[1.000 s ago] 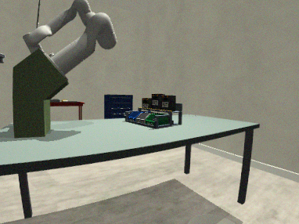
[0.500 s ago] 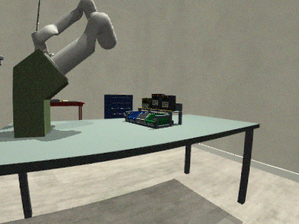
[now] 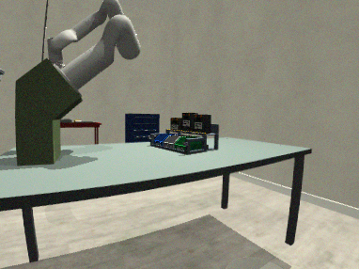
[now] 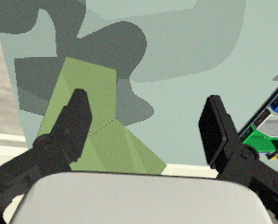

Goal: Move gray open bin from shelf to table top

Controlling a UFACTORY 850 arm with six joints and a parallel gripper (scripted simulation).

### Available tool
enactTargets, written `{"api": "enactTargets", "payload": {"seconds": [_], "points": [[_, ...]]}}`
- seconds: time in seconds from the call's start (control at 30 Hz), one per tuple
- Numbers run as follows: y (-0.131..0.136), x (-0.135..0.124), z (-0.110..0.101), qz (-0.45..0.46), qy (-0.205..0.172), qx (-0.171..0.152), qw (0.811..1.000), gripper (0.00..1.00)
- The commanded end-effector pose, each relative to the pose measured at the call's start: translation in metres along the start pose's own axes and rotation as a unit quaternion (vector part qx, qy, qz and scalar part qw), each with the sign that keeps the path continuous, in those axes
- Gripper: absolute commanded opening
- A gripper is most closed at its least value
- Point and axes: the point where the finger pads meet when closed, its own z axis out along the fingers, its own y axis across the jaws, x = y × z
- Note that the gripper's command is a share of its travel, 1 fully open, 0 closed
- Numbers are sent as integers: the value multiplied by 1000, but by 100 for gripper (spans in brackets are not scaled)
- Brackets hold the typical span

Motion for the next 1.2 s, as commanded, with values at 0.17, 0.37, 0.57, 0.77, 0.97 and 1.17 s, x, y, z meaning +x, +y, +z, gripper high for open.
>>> {"api": "enactTargets", "payload": {"seconds": [0.17, 0.37, 0.57, 0.77, 0.97, 1.17], "points": [[-1, 0, 0, 9, 10, 11, 1000, 100], [-1, 0, 0, 36, 20, 43, 998, 100], [-1, 0, 0, 55, 27, 64, 996, 100], [-1, 0, 0, 55, 27, 64, 996, 100], [24, -5, 37, 103, -33, 83, 991, 100], [30, -6, 46, 115, -48, 87, 988, 100]]}}
